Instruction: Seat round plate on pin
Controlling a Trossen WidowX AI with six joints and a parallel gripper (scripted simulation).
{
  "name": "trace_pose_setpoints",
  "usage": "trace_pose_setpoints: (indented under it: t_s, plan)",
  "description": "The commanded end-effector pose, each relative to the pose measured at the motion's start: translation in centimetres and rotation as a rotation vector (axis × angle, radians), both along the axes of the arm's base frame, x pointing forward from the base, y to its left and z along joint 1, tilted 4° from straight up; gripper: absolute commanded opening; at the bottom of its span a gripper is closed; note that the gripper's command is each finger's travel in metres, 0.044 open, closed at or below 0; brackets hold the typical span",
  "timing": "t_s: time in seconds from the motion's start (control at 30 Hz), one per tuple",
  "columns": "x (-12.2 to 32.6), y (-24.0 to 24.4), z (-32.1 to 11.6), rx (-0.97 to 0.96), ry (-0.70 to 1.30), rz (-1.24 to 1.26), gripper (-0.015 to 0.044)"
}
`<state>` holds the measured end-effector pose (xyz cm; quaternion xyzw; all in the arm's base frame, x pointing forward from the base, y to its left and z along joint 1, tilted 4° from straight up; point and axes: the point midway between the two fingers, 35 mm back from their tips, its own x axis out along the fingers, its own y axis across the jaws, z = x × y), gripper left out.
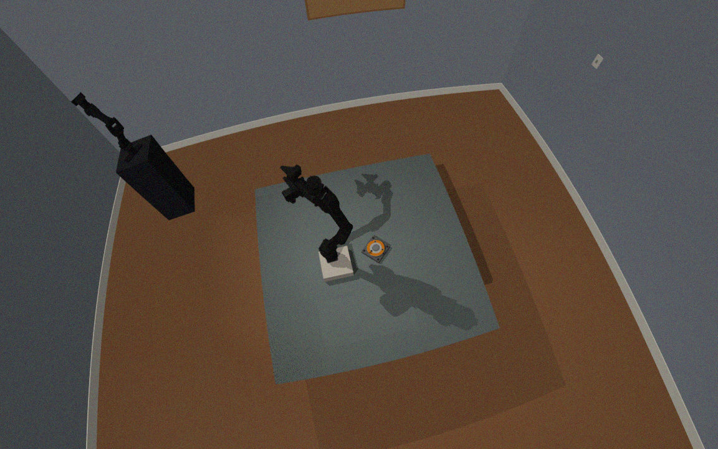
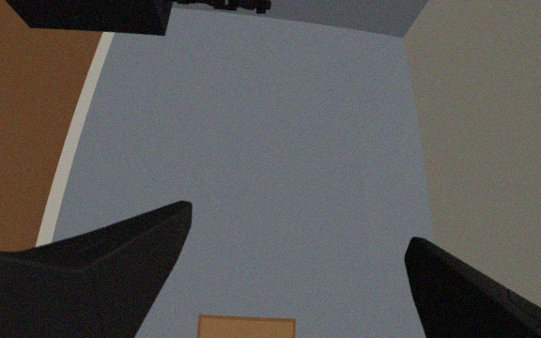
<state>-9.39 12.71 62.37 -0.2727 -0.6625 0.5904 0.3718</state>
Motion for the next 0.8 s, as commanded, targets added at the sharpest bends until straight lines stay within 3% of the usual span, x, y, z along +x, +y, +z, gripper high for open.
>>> trace_pose_setpoints:
  t_s: [0.0, 0.33, 0.47, 0.77]
  plan:
    - [0.0, 0.2, -0.1, -0.005, 0.001, -0.007, 0.0374]
    - [2.2, 7.9, -6.0, -0.269, 0.055, -0.321, 0.0111]
    - [5.2, 11.8, -9.9, -0.42, 0.129, -0.499, 0.0006]
    - [13.2, 15.2, -16.3, -0.624, 0.308, -0.826, 0.0]
